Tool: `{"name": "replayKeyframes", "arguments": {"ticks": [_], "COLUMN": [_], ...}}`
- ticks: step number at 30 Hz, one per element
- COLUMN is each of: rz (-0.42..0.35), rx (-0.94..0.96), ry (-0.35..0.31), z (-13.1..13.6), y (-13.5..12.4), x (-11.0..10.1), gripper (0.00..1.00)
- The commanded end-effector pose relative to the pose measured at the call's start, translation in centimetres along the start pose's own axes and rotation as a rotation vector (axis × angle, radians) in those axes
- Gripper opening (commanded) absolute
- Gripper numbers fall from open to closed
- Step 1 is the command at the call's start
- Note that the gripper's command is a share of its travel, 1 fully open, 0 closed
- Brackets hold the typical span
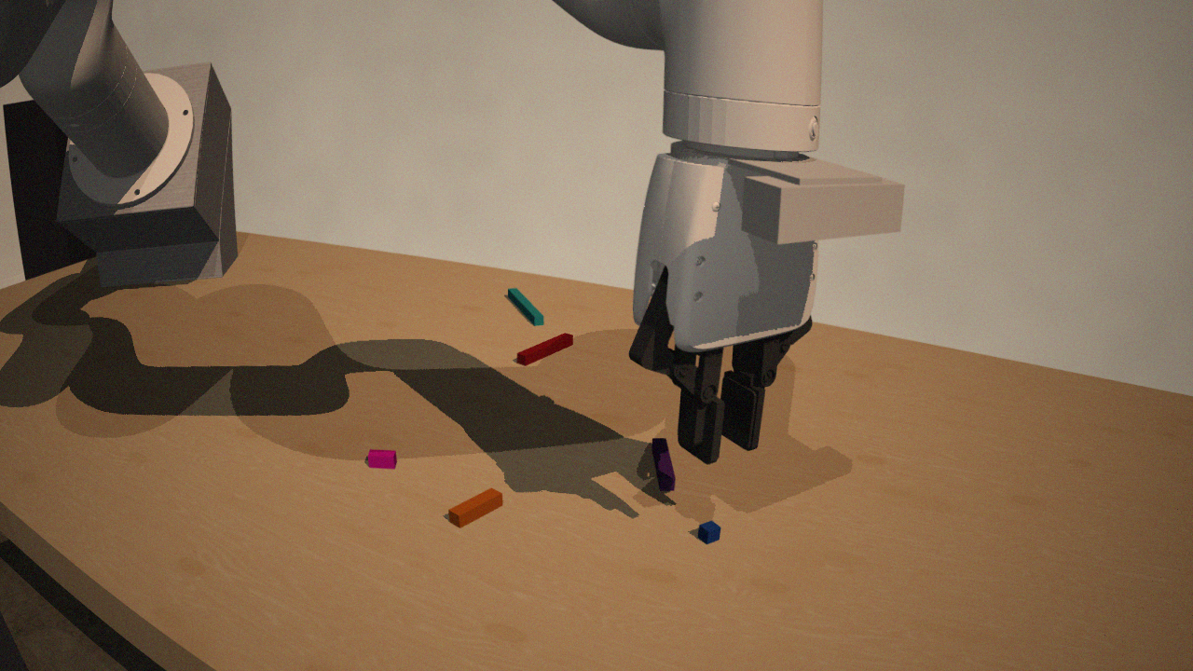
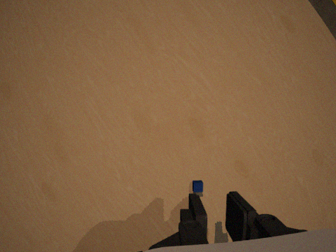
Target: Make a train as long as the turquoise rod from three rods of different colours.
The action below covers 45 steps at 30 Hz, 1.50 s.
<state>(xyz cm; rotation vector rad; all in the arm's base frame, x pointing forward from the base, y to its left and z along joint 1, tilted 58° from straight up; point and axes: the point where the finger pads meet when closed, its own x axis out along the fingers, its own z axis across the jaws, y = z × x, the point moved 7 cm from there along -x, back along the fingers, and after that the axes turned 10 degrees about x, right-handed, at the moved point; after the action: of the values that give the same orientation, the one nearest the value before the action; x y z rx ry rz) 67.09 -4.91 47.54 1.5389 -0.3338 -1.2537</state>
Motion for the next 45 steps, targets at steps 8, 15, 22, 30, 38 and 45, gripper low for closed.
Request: {"name": "replayKeyframes", "arguments": {"ticks": [8, 15, 22, 30, 38, 45], "rz": [0.001, 0.001, 0.001, 0.001, 0.001, 0.001], "rx": [0.001, 0.001, 0.001, 0.001, 0.001, 0.001], "ry": [0.001, 0.001, 0.001, 0.000, 0.000, 0.000], "z": [0.0, 0.0, 0.0, -0.1, -0.1, -0.1], "y": [0.0, 0.0, 0.0, 0.0, 0.0, 0.0], "x": [-0.1, -0.1, 0.0, 0.6, 1.3, 2.4], "gripper": [0.24, 0.24, 0.24, 0.24, 0.24, 0.24]}}
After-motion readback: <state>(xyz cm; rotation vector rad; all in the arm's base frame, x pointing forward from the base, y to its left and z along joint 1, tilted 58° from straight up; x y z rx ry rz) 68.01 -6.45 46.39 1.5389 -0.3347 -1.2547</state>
